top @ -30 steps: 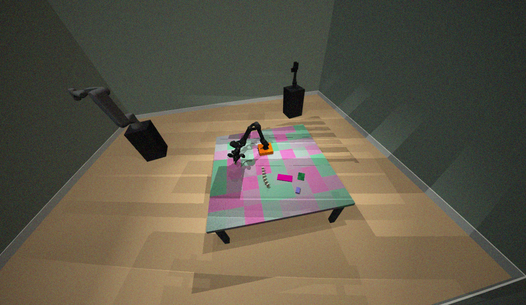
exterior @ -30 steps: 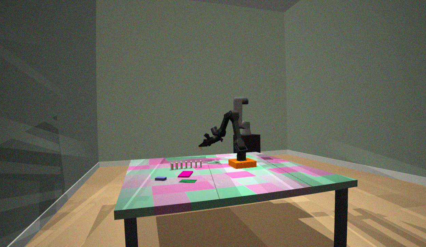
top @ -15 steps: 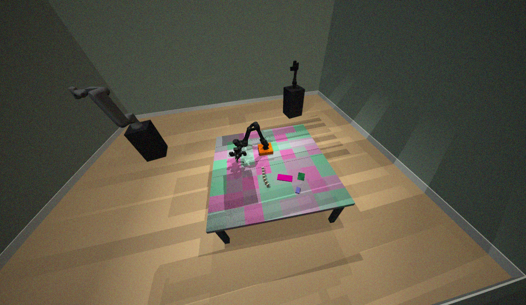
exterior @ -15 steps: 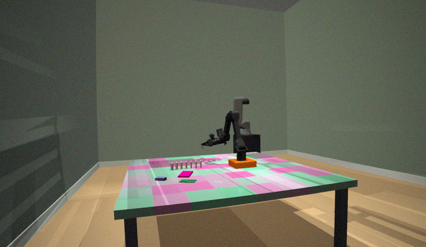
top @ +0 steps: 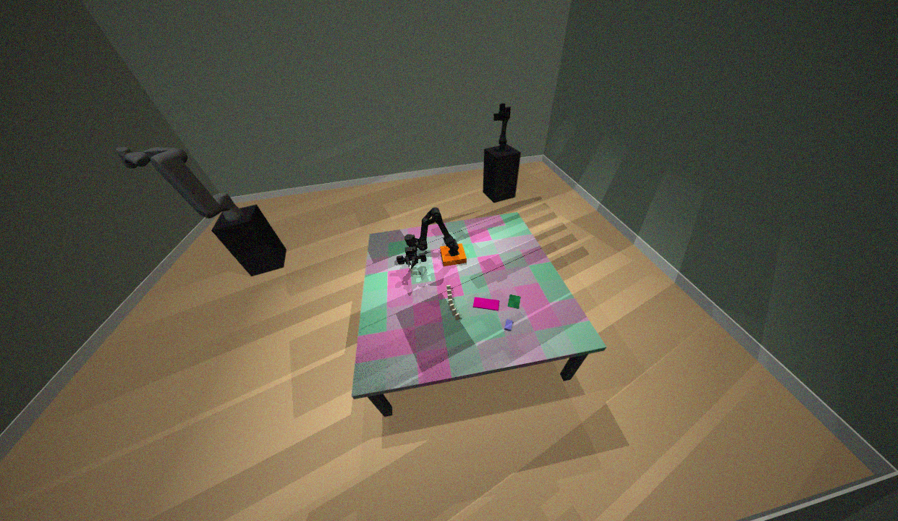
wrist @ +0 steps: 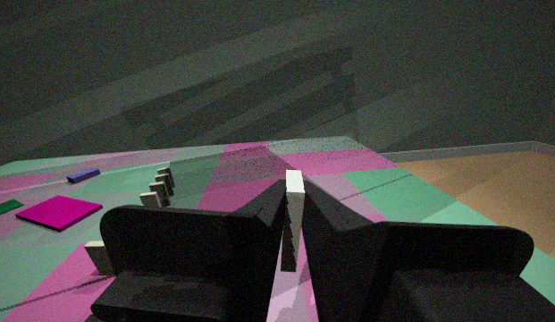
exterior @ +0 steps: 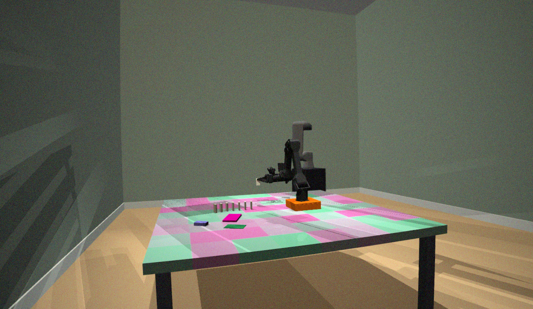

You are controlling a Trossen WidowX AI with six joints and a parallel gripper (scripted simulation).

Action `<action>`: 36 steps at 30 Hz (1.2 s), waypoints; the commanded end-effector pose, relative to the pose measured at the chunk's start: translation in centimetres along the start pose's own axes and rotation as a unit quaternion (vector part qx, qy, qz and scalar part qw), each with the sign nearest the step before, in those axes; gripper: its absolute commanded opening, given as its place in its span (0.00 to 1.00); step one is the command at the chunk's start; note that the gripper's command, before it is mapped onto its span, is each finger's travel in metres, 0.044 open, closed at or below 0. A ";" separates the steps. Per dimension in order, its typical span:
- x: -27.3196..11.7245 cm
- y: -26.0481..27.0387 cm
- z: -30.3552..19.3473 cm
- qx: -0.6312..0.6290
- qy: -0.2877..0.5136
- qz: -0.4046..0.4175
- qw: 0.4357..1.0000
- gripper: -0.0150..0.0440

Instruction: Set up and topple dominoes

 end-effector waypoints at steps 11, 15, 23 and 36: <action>-2.6 3.5 0.1 -0.028 -0.026 0.054 0.998 0.29; -2.6 3.5 0.1 -0.028 -0.026 0.054 0.998 0.29; -2.6 3.5 0.1 -0.028 -0.026 0.054 0.998 0.29; -2.3 3.5 -2.3 -0.029 -0.024 0.055 0.998 0.29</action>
Point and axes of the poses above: the point midway between the two fingers, 35 mm back from their tips, its own x axis out along the fingers, its own y axis across the jaws, z = x × y, the point moved 8 cm from there along -x, back along the fingers, and after that the axes turned 15 degrees about -x, right-handed, at the moved point
